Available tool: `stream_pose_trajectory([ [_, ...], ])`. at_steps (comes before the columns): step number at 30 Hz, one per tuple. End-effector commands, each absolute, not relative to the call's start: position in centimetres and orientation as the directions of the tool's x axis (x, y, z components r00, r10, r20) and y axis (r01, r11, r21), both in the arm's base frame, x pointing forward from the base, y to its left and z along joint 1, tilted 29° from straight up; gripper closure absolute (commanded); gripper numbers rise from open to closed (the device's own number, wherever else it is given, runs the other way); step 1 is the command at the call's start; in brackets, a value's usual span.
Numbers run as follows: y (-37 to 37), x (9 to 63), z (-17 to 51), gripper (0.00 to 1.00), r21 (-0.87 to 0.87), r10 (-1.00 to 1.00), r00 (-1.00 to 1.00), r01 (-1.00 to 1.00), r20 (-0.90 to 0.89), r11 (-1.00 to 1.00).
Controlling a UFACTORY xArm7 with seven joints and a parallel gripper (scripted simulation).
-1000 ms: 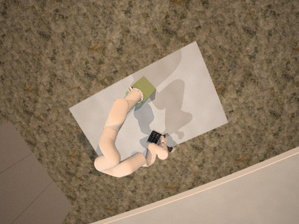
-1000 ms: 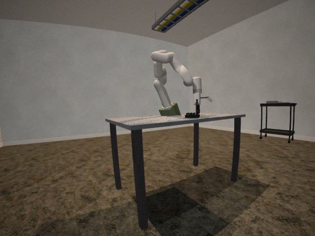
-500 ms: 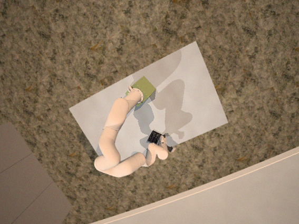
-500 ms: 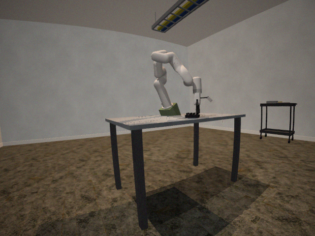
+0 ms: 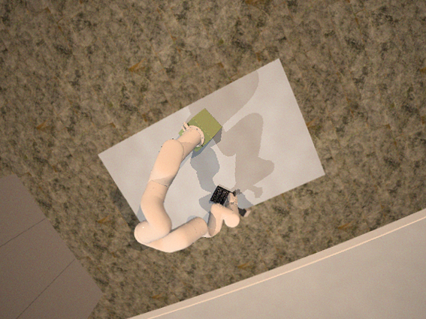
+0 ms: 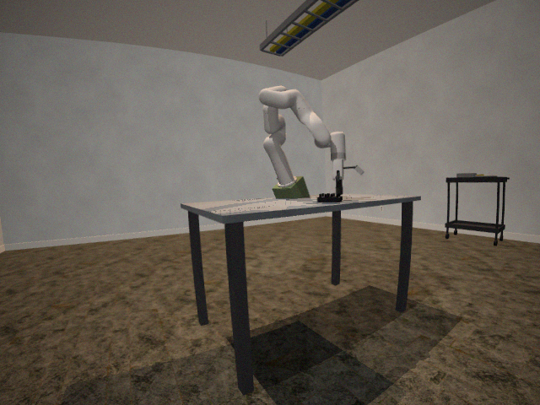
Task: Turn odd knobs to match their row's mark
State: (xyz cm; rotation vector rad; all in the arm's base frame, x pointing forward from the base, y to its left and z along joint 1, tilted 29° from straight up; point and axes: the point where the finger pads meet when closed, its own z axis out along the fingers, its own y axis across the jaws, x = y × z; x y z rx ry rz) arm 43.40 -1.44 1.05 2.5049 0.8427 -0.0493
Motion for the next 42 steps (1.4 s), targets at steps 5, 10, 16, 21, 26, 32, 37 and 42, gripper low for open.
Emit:
stream_pose_trajectory([
  [5,-1.3,43.5,1.1,0.81,0.442,0.560,0.808,0.576,-0.183,-0.687],
  [10,-1.3,43.5,1.1,0.81,0.442,0.560,0.808,0.576,-0.183,-0.687],
  [16,-1.3,43.5,1.2,0.81,0.442,0.560,0.808,0.576,-0.183,-0.687],
  [21,-1.1,43.4,1.6,0.81,0.442,0.560,0.808,0.576,-0.183,-0.687],
  [26,-0.6,43.3,2.5,0.81,0.443,0.560,0.808,0.576,-0.183,-0.687],
  [32,0.0,43.2,3.6,0.81,0.443,0.560,0.808,0.576,-0.183,-0.687],
  [37,0.3,43.1,4.3,0.81,0.443,0.560,0.808,0.576,-0.183,-0.687],
  [42,0.3,43.1,4.3,0.81,0.443,0.560,0.808,0.576,-0.183,-0.687],
])
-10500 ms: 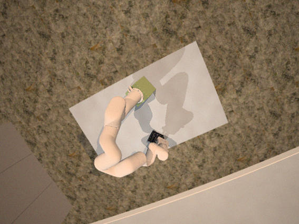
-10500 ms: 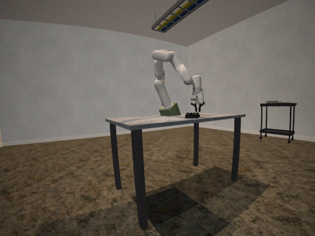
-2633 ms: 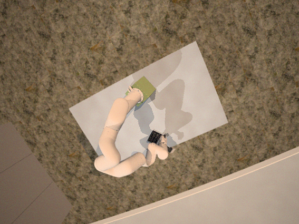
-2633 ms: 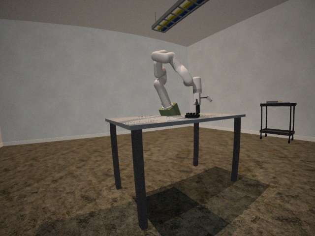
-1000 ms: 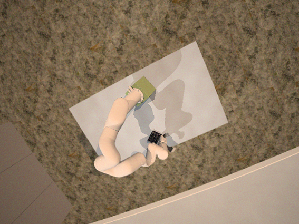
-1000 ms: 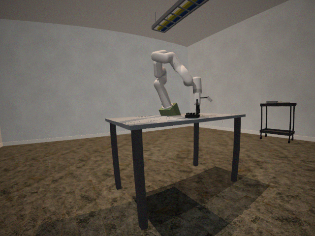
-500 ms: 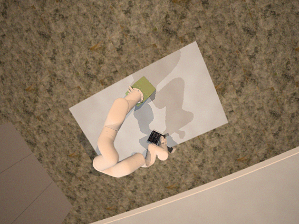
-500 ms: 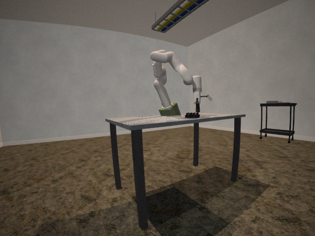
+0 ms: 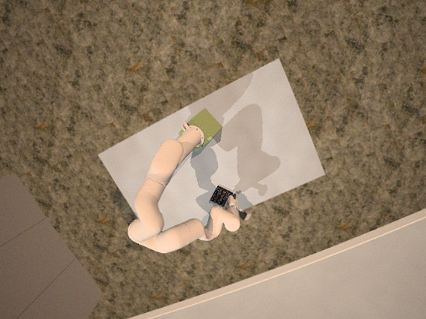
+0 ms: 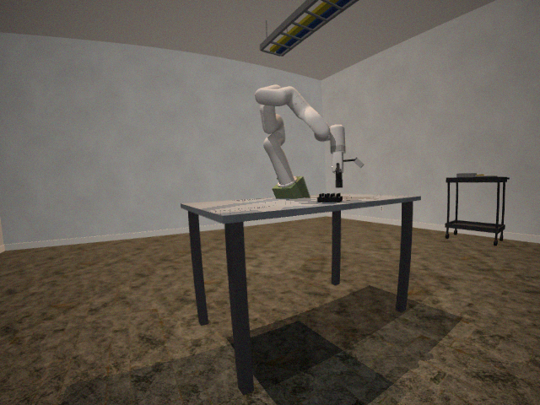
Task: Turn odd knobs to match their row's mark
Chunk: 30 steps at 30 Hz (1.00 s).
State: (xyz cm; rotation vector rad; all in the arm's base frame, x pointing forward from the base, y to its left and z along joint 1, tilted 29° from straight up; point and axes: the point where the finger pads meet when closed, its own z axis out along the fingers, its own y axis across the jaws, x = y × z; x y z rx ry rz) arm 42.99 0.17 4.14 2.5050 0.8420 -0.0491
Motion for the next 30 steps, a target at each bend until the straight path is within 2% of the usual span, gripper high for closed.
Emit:
stream_pose_trajectory([
  [1,0.33,43.08,4.31,0.81,0.443,0.560,0.808,0.576,-0.183,-0.687],
  [12,0.33,43.08,4.31,0.81,0.444,0.555,0.812,0.571,-0.180,-0.691],
  [19,0.37,43.08,4.42,0.81,0.460,0.484,0.865,0.487,-0.135,-0.742],
  [30,0.51,43.06,4.77,0.81,0.479,0.201,0.979,0.162,0.030,-0.863],
])
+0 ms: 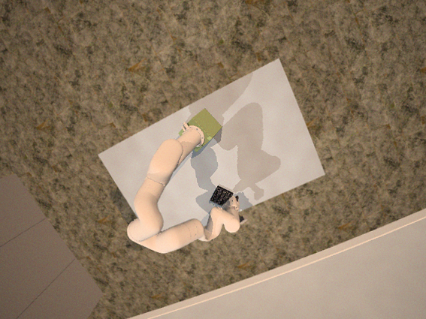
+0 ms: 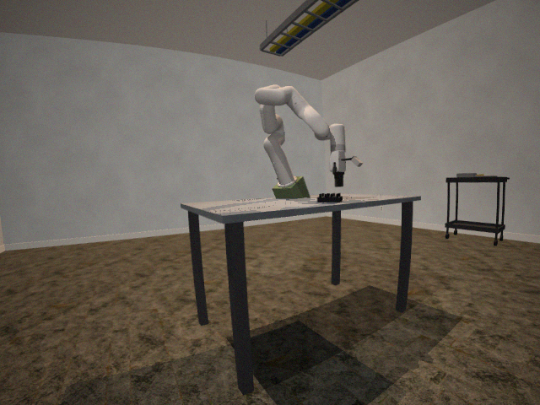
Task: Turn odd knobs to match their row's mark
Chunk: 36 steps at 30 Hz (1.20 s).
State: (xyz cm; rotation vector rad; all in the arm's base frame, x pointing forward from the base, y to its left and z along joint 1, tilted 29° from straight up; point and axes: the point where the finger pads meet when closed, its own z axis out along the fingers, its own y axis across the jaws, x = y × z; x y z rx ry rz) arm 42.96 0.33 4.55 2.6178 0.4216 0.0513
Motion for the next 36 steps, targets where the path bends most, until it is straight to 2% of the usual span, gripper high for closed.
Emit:
stream_pose_trajectory([
  [1,0.53,43.06,4.80,0.81,0.478,0.177,0.983,0.135,0.044,-0.868],
  [6,0.56,43.06,4.88,0.81,0.473,0.103,0.991,0.051,0.084,-0.880],
  [7,0.60,43.05,4.96,0.81,0.465,0.032,0.992,-0.028,0.122,-0.885],
  [21,0.78,43.03,5.34,0.81,0.386,-0.299,0.910,-0.395,0.286,-0.833],
  [23,0.78,43.03,5.34,0.81,0.386,-0.299,0.910,-0.395,0.286,-0.833],
  [24,0.82,43.02,5.42,0.81,0.361,-0.368,0.874,-0.470,0.317,-0.806],
  [36,0.99,42.99,5.74,0.81,0.242,-0.604,0.681,-0.722,0.414,-0.648],
])
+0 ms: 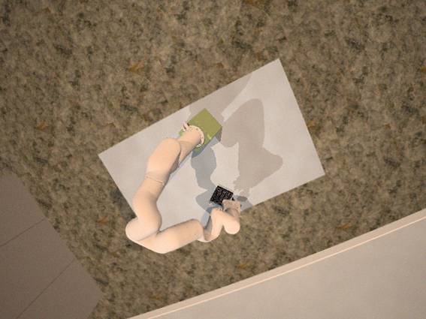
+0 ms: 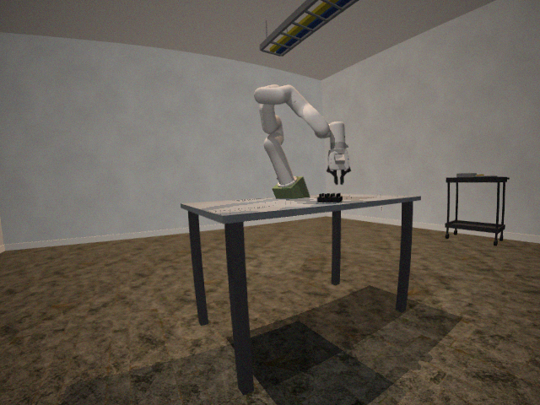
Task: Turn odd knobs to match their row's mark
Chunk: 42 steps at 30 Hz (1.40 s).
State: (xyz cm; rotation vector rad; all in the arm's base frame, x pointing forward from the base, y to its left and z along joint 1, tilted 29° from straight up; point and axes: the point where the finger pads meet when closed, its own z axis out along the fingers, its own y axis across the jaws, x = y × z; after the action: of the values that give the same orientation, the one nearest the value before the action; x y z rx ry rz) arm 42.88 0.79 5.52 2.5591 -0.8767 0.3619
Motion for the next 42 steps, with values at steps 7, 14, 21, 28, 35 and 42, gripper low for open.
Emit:
stream_pose_trajectory([
  [7,1.08,42.96,5.91,0.81,0.163,-0.712,0.539,-0.833,0.450,-0.528],
  [14,1.19,42.94,6.08,0.81,0.078,-0.796,0.379,-0.917,0.472,-0.390],
  [21,1.20,42.93,6.11,0.81,0.063,-0.808,0.349,-0.929,0.474,-0.365],
  [28,1.20,42.93,6.11,0.81,0.063,-0.808,0.349,-0.929,0.474,-0.365],
  [35,1.20,42.93,6.11,0.81,0.063,-0.808,0.349,-0.929,0.474,-0.365],
  [42,1.20,42.93,6.11,0.81,0.063,-0.808,0.349,-0.929,0.474,-0.365],
])
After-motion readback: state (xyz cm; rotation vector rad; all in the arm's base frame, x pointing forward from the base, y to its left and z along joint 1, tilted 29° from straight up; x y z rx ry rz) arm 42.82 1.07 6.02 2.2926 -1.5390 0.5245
